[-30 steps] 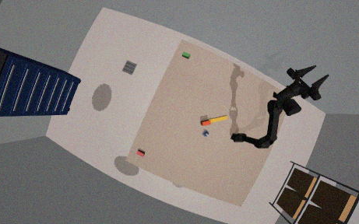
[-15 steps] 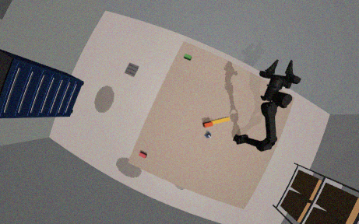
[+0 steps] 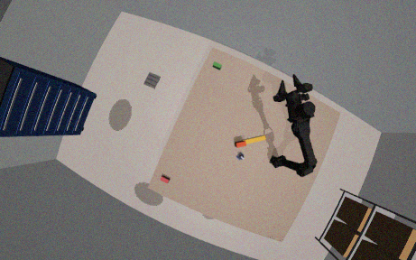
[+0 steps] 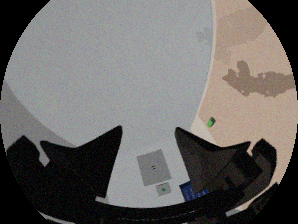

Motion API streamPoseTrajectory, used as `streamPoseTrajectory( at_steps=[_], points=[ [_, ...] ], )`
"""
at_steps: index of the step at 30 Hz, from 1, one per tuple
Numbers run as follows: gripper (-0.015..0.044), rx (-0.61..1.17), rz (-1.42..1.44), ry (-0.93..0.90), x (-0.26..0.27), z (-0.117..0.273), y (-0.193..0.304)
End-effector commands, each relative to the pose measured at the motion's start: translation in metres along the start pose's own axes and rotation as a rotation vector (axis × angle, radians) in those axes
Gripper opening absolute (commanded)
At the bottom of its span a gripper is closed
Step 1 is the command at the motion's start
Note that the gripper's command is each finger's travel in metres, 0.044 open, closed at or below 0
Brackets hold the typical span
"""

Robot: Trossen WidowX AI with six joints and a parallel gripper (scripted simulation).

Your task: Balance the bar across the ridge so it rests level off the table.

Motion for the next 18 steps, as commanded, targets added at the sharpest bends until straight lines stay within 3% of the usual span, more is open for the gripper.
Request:
streamPoseTrajectory(
  at_steps=[1, 18],
  points=[
    [0.0315, 0.005, 0.003, 0.127, -0.033, 0.006, 0.008],
    [0.0315, -0.041, 0.080, 0.714, -0.169, 0.077, 0.028]
  ],
)
Point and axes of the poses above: the point midway between the two fingers, 35 mm back from their tips, its own z axis back along the fingers, its own x axis across the jaws, y = z × x, the point moved 2 cm from there along z, back along the fingers, and after that the axes turned 7 degrees about -z, right-handed, at the moved point
